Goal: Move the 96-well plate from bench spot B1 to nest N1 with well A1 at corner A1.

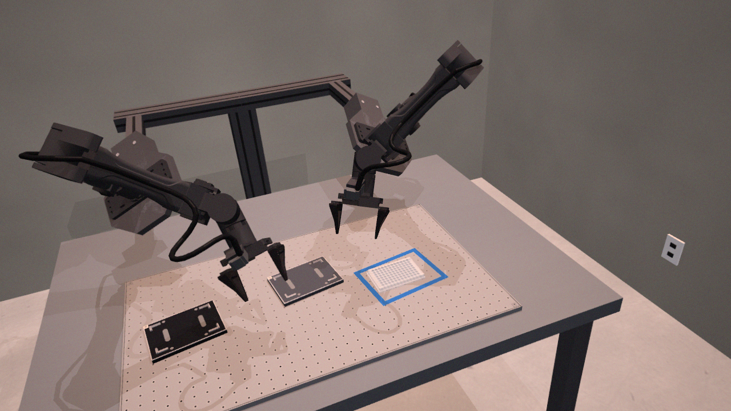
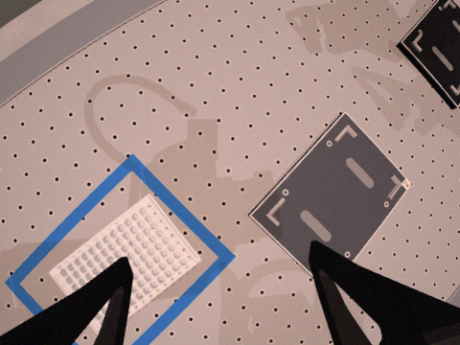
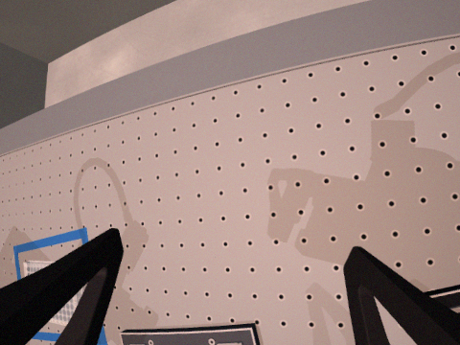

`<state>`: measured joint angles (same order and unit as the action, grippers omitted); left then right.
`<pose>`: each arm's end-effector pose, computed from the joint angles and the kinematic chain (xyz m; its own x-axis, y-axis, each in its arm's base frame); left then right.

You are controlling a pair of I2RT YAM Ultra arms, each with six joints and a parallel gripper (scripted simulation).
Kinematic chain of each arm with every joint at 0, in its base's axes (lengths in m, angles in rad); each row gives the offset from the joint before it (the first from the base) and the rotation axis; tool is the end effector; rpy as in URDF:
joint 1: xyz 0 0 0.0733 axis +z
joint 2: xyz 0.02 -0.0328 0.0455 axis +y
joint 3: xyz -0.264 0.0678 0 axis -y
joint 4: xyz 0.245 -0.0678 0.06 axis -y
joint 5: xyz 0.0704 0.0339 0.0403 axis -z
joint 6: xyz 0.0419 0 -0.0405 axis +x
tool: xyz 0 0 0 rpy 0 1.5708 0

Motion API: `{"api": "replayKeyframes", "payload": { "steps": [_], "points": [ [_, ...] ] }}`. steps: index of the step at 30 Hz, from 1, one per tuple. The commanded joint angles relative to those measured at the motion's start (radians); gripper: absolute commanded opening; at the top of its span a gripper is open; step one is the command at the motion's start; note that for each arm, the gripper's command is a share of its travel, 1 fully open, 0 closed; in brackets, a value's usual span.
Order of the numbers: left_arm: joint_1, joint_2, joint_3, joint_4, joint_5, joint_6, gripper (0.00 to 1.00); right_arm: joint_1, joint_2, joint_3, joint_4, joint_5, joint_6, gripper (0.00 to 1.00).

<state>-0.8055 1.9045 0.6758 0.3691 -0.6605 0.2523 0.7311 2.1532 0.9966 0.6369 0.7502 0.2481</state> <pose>0.2359 -0.2069 0.0790 -0.4353 0.7377 -0.5160 0.4138 0.6730 0.6130 0.3208 0.2509 0.0888 -0.3702 -0.0907 -0.9245 0.0443 0.9924 -0.1151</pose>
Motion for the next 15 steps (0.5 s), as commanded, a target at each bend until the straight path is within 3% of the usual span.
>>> {"api": "replayKeyframes", "payload": {
  "steps": [1, 15],
  "points": [
    [0.005, -0.042, -0.036, 0.087, -0.053, -0.027, 1.00, 0.062, 0.013, -0.051, 0.127, -0.045, -0.136, 1.00],
    [0.146, -0.077, -0.211, 0.261, -0.135, -0.037, 1.00, 0.386, 0.114, -0.353, 0.522, -0.177, -0.547, 1.00]
  ]
}}
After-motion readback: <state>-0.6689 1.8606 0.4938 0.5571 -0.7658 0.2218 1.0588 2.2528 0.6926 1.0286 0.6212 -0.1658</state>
